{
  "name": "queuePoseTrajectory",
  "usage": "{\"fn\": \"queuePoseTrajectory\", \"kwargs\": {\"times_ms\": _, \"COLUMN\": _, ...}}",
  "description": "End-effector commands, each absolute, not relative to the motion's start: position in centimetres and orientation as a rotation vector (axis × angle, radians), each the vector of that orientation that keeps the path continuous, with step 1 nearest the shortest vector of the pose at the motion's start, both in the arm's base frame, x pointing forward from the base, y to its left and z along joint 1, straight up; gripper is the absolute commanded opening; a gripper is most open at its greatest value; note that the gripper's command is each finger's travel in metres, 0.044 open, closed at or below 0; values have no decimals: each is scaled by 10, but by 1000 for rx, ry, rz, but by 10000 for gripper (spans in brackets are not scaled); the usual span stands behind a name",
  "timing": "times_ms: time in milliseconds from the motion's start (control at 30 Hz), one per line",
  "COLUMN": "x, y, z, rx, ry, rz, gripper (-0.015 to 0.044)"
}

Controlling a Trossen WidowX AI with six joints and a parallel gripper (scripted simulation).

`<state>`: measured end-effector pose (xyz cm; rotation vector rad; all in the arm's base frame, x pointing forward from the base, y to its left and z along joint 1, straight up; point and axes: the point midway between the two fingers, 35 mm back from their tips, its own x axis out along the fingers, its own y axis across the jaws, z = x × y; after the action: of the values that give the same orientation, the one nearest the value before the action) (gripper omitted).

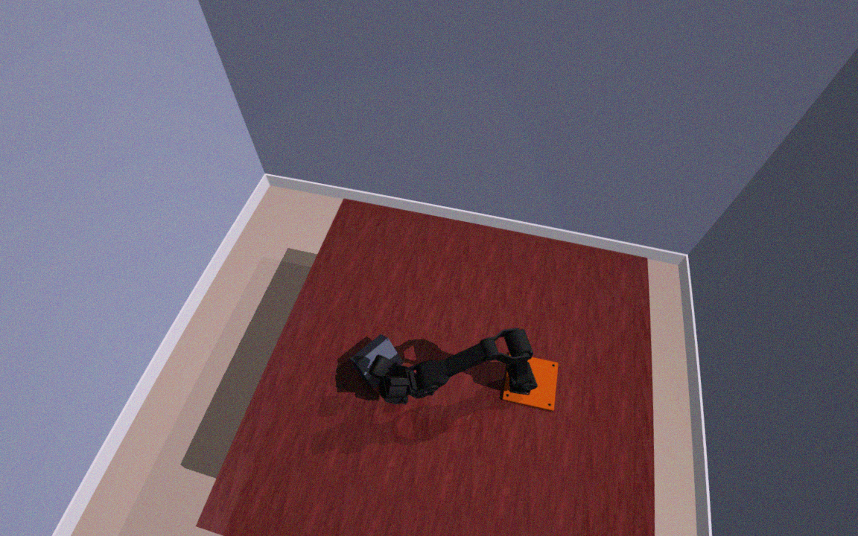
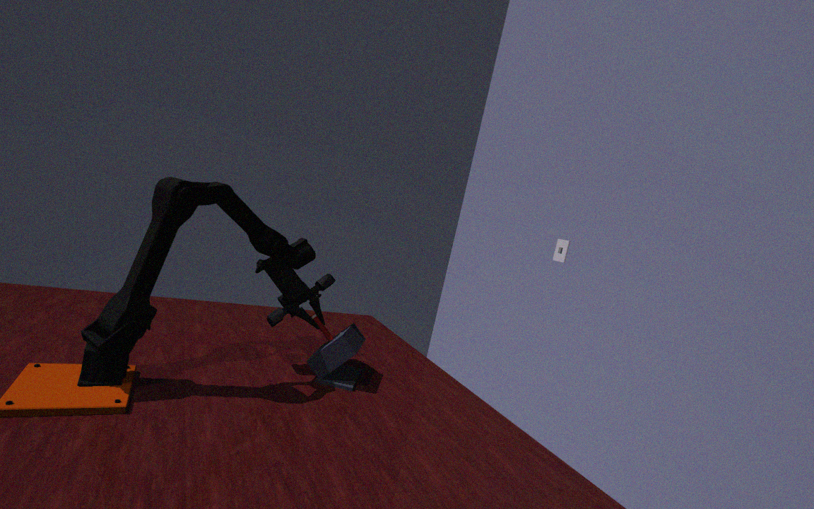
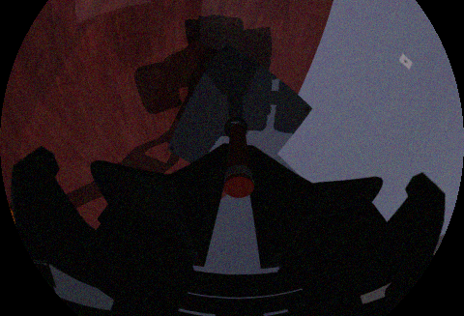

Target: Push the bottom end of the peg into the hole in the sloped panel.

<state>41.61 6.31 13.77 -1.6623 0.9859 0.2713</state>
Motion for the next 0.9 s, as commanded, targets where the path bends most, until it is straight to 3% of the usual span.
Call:
{"fn": "queuePoseTrajectory", "kwargs": {"times_ms": 0, "x": 417, "y": 63, "z": 135, "rx": -1663, "ry": 986, "rz": 277, "gripper": 0}}
{"fn": "queuePoseTrajectory", "kwargs": {"times_ms": 867, "x": 425, "y": 57, "z": 130, "rx": -1664, "ry": 986, "rz": 276, "gripper": 0}}
